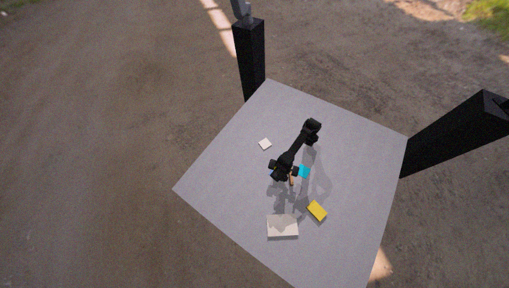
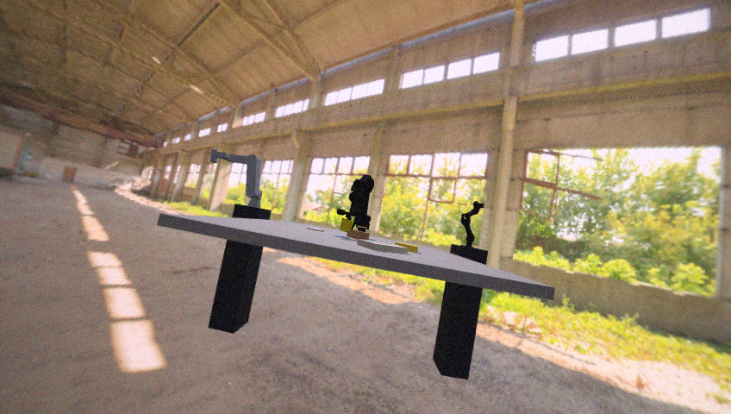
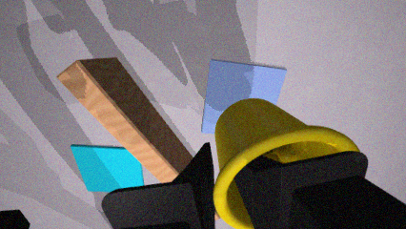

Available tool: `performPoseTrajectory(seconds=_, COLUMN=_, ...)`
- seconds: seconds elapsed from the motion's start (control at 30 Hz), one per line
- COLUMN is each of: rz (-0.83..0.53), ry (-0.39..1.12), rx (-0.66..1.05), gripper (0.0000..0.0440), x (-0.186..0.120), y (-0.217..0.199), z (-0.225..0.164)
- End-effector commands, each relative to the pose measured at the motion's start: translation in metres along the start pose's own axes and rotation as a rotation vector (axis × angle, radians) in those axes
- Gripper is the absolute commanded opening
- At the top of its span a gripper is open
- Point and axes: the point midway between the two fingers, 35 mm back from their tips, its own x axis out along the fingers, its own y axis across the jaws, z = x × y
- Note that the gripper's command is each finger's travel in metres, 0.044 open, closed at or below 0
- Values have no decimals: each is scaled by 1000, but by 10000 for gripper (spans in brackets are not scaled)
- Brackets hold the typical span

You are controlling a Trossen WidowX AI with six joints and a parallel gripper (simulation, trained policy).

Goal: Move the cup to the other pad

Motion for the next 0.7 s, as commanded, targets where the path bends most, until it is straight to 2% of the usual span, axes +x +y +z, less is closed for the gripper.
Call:
performPoseTrajectory(seconds=0.0, rz=-1, ry=-22, rx=-21, gripper=27, x=-14, y=5, z=-1)
performPoseTrajectory(seconds=0.67, rz=-20, ry=-99, rx=-134, gripper=14, x=-57, y=63, z=7)
